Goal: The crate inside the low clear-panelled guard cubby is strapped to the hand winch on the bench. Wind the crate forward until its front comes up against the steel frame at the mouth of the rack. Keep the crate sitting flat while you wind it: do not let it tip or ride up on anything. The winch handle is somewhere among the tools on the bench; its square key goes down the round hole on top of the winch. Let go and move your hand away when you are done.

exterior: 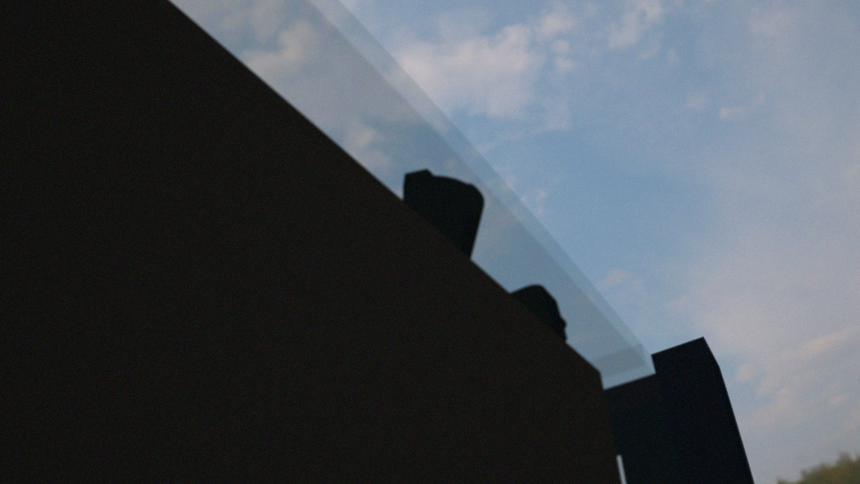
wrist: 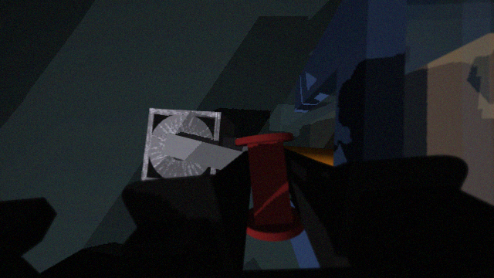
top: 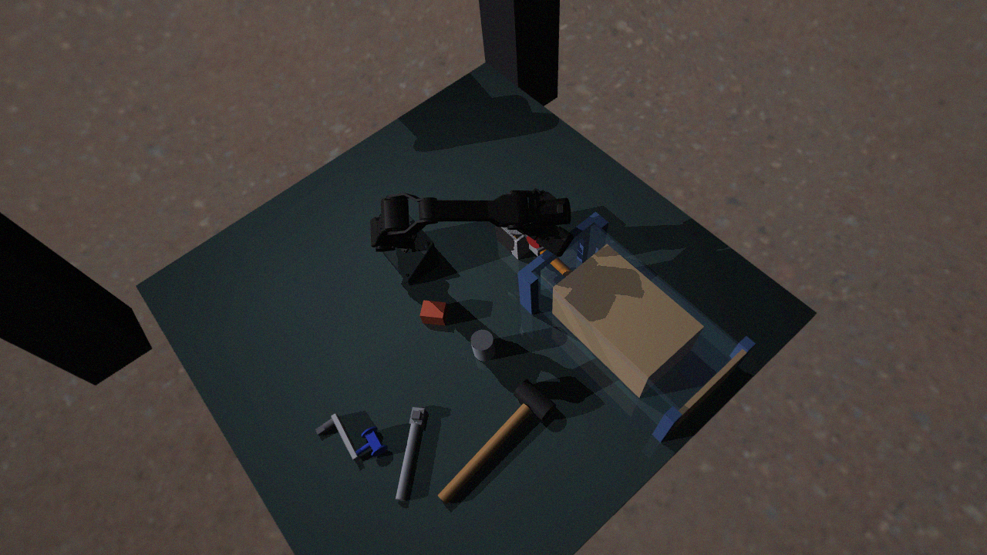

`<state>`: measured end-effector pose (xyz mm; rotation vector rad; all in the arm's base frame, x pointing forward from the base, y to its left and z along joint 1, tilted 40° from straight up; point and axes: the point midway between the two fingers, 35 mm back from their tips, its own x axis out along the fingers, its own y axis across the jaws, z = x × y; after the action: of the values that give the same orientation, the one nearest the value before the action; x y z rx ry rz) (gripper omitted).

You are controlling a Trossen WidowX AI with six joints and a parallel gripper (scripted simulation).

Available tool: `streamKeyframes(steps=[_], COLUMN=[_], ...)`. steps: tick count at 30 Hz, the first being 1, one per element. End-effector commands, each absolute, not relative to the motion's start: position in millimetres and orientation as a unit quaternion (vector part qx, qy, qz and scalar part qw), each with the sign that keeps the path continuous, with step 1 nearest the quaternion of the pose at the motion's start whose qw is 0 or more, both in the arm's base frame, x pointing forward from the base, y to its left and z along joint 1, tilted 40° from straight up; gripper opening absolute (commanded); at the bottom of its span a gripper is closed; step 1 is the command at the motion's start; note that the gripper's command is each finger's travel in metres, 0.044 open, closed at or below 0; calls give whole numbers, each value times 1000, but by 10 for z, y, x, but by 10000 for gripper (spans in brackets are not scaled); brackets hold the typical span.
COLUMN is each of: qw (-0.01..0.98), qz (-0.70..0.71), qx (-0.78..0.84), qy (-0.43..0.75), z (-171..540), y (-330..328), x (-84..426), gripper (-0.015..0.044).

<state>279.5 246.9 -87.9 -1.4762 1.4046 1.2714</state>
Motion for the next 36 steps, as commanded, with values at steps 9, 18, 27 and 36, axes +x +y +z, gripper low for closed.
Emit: streamKeyframes(steps=[9, 18, 27, 36], qw=[369, 370, 370, 370], qz=[500, 500, 500, 501], qx=[-573, -572, -572, -572], qy=[535, 535, 534, 534], z=[-1041, -1112, -1177, -1241], y=[2690, 2782, 2867, 2952], x=[2787, 2758, 2718, 2662], gripper=[0, 0, 0, 0])
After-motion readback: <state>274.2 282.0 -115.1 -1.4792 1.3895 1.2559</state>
